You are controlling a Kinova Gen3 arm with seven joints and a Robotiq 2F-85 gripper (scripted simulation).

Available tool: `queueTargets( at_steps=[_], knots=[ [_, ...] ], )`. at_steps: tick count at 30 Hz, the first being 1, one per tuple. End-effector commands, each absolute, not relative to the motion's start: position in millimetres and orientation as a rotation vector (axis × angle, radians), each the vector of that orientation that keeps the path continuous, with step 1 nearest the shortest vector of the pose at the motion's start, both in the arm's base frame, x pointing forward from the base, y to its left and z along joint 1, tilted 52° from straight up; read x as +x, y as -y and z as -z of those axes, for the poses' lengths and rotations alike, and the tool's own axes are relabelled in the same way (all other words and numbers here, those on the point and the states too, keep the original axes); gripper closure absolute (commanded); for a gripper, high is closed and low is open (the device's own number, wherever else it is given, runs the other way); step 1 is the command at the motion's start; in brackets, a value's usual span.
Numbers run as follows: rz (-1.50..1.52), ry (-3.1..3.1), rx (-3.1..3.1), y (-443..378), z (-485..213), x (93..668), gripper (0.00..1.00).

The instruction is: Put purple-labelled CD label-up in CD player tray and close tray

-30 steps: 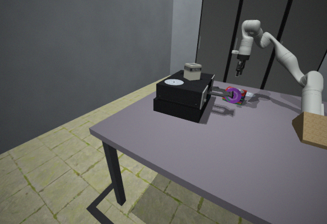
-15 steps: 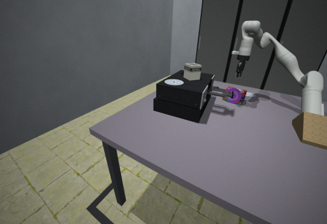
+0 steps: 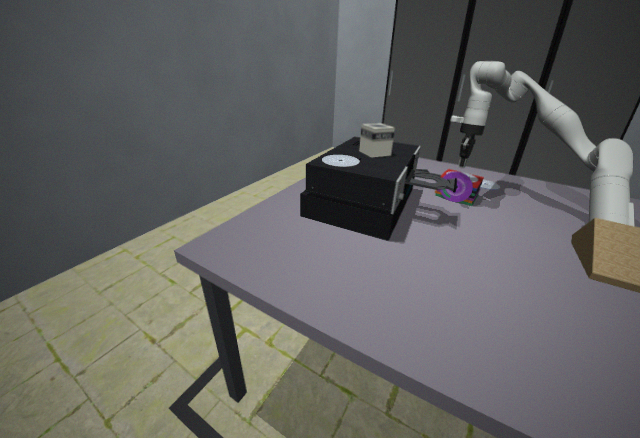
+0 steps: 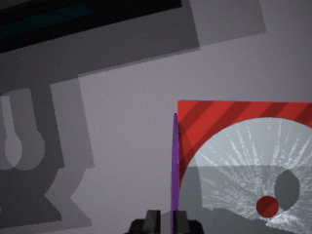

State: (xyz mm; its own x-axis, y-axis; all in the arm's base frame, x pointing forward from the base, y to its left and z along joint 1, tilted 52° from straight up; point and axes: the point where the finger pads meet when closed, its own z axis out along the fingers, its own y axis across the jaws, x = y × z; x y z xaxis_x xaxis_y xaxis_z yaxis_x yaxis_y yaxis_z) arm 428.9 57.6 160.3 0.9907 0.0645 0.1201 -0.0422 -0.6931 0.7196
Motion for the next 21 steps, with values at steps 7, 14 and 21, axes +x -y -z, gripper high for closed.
queueTargets(
  at_steps=[7,14,21],
  knots=[
    [-0.173,-0.022,2.354,-39.6,-153.7,433.4,0.84],
    [-0.174,-0.021,2.355,-39.8,-153.8,433.7,0.84],
    [-0.174,-0.021,2.355,-39.8,-153.8,433.7,0.84]
  ],
)
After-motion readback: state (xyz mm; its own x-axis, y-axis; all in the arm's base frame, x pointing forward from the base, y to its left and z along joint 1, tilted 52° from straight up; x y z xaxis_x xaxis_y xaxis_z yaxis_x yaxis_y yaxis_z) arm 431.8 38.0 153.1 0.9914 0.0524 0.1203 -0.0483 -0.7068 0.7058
